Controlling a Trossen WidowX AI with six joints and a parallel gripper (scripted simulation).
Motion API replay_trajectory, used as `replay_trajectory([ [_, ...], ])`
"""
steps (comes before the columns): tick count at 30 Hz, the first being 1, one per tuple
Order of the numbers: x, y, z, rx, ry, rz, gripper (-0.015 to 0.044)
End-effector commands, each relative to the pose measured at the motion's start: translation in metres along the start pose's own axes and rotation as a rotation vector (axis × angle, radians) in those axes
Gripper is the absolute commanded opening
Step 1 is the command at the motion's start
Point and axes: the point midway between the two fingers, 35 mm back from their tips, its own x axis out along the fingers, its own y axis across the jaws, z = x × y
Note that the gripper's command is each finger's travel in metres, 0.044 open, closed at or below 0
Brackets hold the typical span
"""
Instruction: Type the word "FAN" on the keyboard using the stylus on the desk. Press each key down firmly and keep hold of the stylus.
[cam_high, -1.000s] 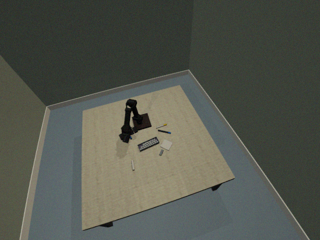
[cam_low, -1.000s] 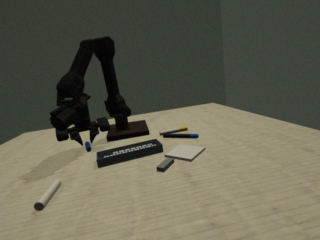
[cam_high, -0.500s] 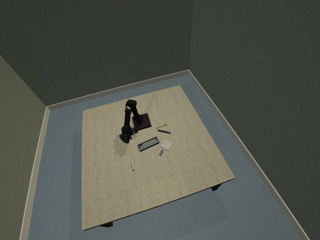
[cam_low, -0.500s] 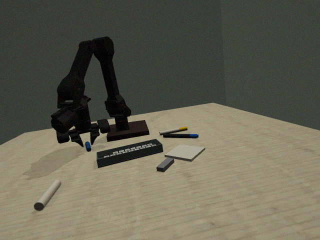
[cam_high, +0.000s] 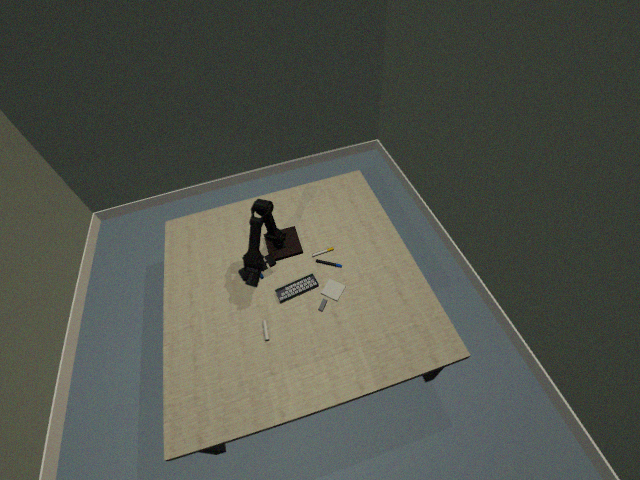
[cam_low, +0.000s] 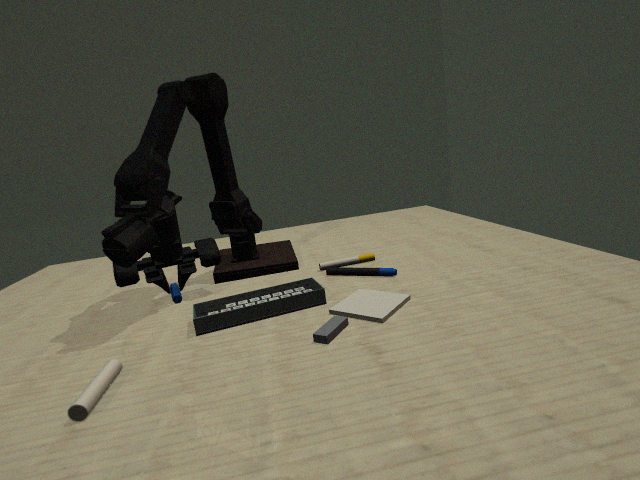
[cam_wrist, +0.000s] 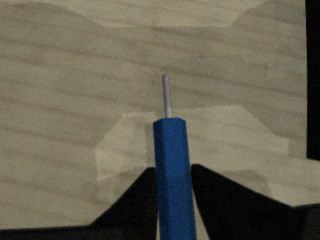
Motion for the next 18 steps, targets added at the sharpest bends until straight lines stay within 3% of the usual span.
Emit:
replay_trajectory([
  [1,-0.001,0.0,0.0,0.001,0.002,0.001,0.0],
  [11,-0.043,0.0,0.024,0.0,0.0,0.0,0.0],
  [18,-0.044,0.0,0.025,0.0,0.0,0.0,0.0],
])
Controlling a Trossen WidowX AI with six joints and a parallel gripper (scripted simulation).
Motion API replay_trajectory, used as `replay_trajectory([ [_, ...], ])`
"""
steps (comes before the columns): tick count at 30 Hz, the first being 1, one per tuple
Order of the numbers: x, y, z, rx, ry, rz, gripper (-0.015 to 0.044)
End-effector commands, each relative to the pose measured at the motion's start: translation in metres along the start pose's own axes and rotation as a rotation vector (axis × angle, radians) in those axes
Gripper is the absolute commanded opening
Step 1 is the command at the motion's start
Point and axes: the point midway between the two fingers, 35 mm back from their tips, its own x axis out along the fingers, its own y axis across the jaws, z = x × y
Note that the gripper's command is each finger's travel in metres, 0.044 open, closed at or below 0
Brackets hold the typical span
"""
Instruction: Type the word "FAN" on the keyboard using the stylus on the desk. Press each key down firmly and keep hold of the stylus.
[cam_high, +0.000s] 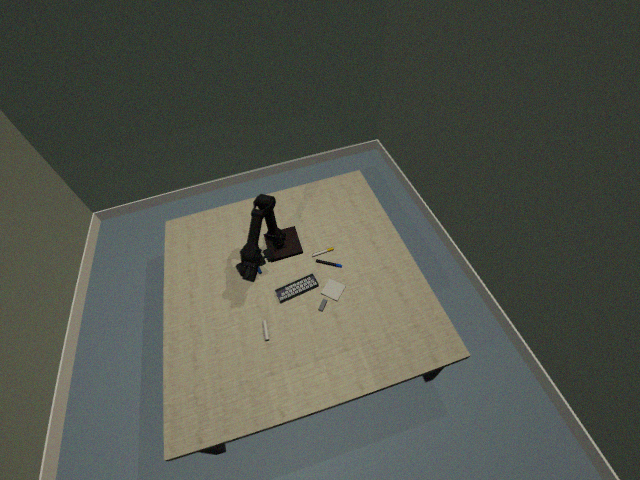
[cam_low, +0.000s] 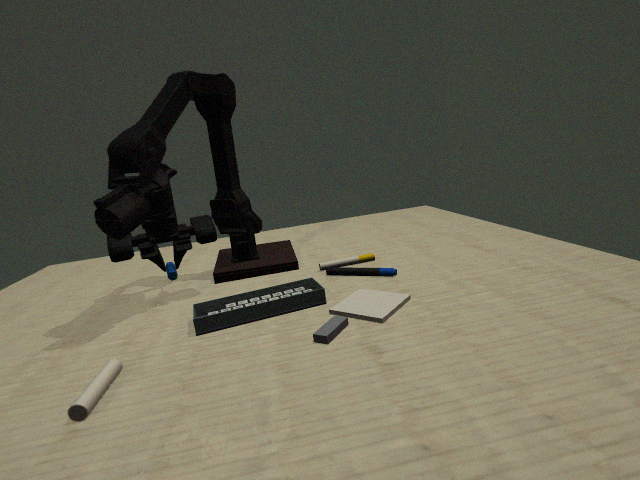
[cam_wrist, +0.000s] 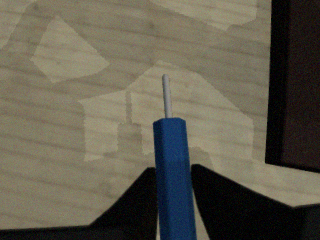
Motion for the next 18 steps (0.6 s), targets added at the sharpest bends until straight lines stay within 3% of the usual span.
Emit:
replay_trajectory([
  [1,-0.004,0.001,0.002,-0.005,0.001,0.006,0.0],
  [18,-0.016,-0.004,-0.023,-0.674,-0.077,0.186,0.0],
])
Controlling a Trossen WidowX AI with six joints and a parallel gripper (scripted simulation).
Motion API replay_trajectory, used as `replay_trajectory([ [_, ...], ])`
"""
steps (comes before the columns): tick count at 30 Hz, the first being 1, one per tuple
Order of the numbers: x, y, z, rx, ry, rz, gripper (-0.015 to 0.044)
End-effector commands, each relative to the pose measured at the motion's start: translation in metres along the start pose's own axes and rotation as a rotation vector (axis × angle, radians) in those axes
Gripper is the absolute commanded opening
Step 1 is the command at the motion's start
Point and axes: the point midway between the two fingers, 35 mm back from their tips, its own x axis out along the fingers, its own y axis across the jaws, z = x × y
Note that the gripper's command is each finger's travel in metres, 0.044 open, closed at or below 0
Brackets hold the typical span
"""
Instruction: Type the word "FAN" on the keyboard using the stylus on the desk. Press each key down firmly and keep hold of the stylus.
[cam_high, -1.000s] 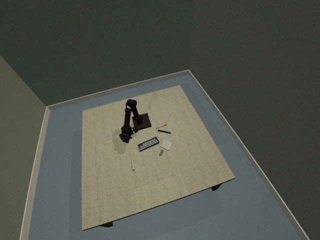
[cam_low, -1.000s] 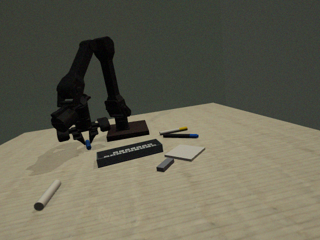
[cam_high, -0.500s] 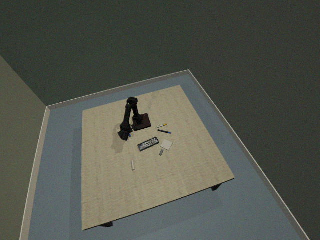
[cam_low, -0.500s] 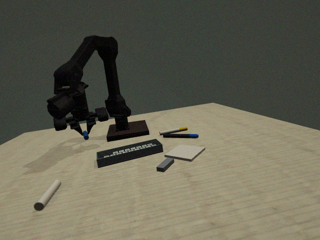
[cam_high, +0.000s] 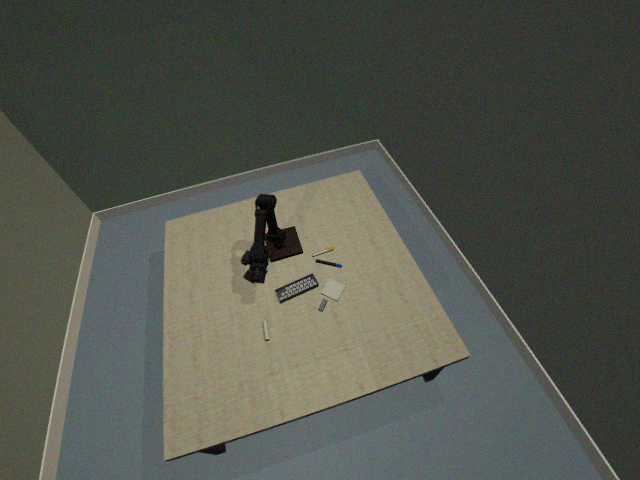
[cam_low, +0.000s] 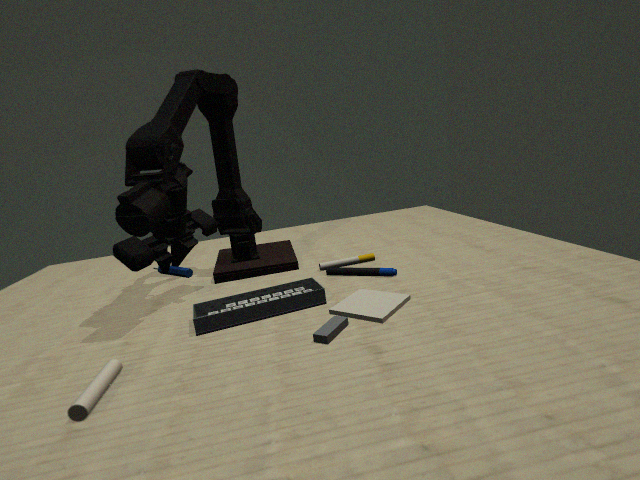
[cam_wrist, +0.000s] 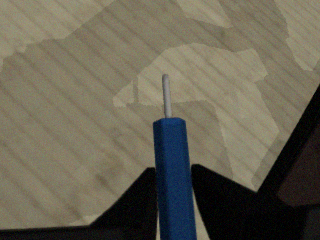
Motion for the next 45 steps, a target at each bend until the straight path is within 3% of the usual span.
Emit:
replay_trajectory([
  [1,-0.005,0.002,-0.005,-0.198,-0.037,0.049,0.0],
  [24,-0.034,0.008,-0.038,-1.194,-0.298,0.201,0.0],
  [45,-0.065,0.004,-0.071,-2.041,-0.686,0.206,0.0],
])
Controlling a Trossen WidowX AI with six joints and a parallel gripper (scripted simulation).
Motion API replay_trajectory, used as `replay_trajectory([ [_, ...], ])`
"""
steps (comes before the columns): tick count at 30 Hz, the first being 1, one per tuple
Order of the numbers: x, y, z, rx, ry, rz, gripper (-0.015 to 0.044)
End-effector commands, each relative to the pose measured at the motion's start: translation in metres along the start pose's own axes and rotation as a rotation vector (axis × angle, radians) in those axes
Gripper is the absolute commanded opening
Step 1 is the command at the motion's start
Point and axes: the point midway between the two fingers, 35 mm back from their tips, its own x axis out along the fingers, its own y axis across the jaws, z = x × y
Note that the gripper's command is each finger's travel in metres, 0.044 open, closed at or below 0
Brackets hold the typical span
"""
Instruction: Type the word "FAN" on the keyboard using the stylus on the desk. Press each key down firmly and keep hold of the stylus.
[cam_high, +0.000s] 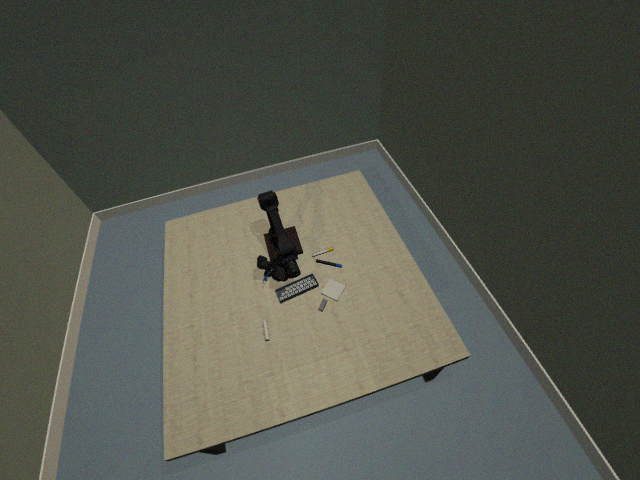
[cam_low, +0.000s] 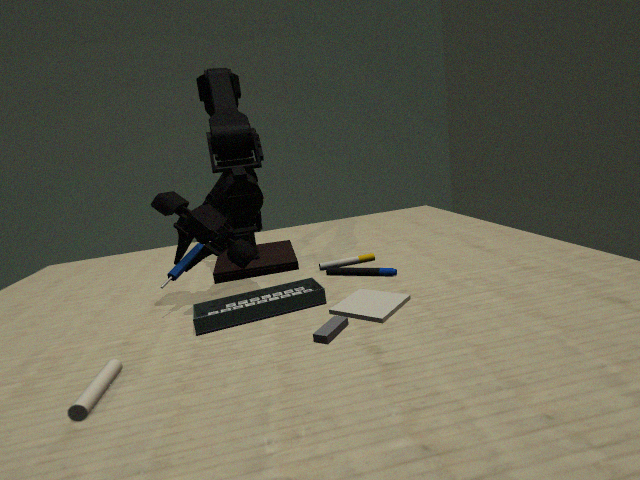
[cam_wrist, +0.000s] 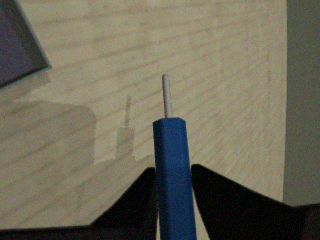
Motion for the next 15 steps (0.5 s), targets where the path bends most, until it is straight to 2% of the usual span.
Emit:
replay_trajectory([
  [1,-0.007,0.005,0.004,-0.192,-0.054,-0.028,0.0],
  [15,-0.034,0.022,0.014,-0.771,-0.197,-0.145,0.0],
])
